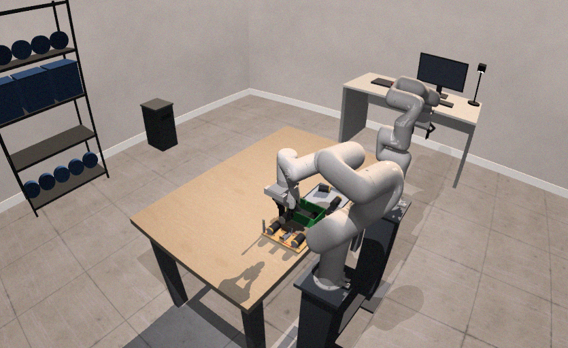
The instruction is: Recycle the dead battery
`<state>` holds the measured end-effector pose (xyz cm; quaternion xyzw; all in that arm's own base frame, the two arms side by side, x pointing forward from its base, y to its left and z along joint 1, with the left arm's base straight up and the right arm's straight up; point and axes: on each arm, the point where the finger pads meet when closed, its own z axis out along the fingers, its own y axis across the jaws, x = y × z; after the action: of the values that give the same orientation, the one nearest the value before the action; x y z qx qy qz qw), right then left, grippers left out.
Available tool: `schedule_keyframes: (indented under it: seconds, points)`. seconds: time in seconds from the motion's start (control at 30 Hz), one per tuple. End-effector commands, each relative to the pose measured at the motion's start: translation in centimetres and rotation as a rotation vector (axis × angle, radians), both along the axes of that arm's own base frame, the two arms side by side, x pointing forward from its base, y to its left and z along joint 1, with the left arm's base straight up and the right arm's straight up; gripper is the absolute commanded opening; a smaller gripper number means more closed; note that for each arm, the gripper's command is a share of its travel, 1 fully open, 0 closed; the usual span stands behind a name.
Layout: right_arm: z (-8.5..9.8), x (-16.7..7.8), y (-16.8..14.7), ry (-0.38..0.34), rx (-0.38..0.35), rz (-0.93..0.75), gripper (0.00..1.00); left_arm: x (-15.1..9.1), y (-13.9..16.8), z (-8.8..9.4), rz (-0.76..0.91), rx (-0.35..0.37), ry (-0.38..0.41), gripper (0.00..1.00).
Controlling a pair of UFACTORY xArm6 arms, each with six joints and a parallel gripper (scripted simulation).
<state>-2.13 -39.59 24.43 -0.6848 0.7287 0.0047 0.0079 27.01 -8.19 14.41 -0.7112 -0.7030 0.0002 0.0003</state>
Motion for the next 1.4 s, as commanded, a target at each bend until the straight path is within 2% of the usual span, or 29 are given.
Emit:
schedule_keyframes:
  seconds: [0.0,0.03,0.1,0.2,1.37]
  points:
    - [0.6,0.0,-0.4,0.005,-0.018,0.009,1.0,0.5,-0.3,-3.0,-0.005,-0.008,-0.015,0.28]
    - [0.6,0.0,-0.4,0.005,-0.018,0.009,1.0,0.5,-0.3,-3.8,-0.005,-0.008,-0.015,0.28]
    - [0.6,0.0,-0.4,0.005,-0.018,0.009,1.0,0.5,-0.3,-3.8,-0.005,-0.008,-0.015,0.28]
    - [0.6,0.0,-0.4,0.005,-0.018,0.009,1.0,0.5,-0.3,-4.9,-0.005,-0.008,-0.015,0.28]
    - [0.6,0.0,-0.4,0.005,-0.018,0.009,1.0,0.6,0.0,-4.9,-0.005,-0.007,-0.015,0.28]
